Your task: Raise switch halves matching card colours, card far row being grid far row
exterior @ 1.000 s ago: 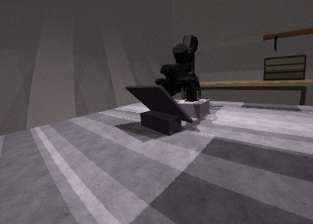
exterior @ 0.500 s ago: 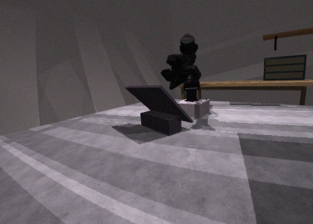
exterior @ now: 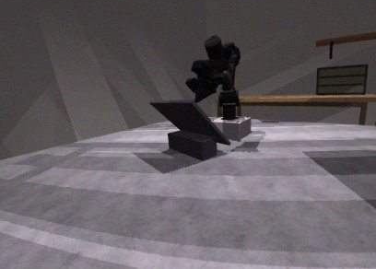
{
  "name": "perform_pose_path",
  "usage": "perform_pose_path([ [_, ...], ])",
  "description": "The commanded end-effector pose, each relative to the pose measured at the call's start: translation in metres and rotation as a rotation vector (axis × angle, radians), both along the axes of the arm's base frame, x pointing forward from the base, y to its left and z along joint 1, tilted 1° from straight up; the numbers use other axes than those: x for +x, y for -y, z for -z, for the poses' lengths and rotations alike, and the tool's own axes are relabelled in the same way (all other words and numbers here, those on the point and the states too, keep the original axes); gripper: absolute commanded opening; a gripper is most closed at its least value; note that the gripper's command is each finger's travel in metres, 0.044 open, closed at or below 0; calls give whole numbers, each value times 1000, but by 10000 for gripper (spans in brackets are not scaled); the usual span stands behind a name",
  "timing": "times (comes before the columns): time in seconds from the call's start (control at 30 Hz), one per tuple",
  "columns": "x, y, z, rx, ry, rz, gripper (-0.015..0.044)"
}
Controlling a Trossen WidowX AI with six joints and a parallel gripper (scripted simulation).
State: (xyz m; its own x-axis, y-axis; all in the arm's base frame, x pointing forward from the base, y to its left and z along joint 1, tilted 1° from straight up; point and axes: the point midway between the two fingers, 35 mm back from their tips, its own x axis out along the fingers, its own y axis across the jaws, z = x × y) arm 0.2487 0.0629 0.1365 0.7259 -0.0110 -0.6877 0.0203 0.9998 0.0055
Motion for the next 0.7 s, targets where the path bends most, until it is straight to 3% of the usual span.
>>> perform_pose_path([
  [0.0,13,3,16,-5,-25,-4,0],
  [0.67,28,3,29,-6,-24,-4,0],
])
